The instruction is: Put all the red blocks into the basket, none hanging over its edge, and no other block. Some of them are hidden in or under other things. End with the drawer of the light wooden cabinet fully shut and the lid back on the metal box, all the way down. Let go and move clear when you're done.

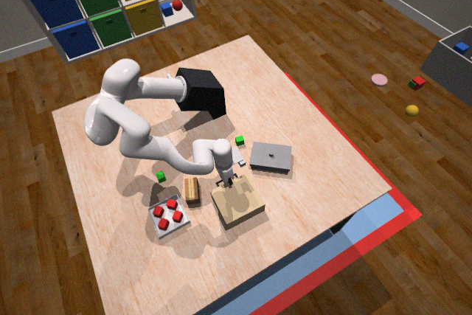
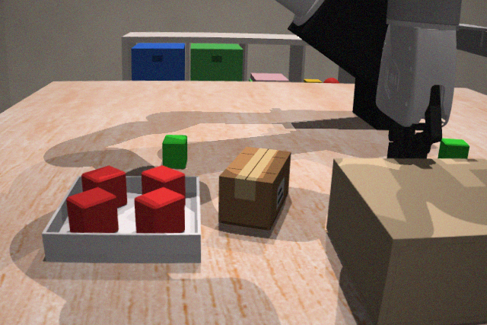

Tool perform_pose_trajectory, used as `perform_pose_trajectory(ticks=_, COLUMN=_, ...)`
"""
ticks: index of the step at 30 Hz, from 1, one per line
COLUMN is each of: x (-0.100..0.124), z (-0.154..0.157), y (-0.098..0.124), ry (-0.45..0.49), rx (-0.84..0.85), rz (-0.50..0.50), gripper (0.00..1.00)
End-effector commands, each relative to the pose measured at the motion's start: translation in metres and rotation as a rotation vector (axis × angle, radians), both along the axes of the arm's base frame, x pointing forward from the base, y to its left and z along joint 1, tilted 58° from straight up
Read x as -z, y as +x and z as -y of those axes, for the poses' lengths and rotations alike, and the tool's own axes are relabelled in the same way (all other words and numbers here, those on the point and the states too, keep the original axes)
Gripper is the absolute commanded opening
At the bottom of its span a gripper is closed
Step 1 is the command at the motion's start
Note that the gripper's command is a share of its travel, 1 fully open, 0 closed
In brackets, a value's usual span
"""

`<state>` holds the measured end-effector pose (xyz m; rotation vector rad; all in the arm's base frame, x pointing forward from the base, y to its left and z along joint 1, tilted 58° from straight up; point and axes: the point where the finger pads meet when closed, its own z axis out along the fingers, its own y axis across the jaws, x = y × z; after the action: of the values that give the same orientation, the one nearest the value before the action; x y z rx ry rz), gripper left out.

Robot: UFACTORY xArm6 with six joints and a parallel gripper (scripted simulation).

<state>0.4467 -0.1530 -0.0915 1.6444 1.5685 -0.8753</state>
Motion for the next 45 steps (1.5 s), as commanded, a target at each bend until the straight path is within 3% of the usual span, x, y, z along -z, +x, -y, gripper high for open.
perform_pose_trajectory(ticks=1, x=-0.001, z=-0.001, y=0.001, ry=0.001, rx=-0.002, rz=0.002, gripper=0.24)
perform_pose_trajectory(ticks=19, x=-0.007, z=-0.012, y=0.001, ry=0.001, rx=-0.002, rz=0.002, gripper=0.24)
perform_pose_trajectory(ticks=45, x=-0.05, z=-0.079, y=0.002, ry=0.001, rx=-0.002, rz=0.002, gripper=0.24)
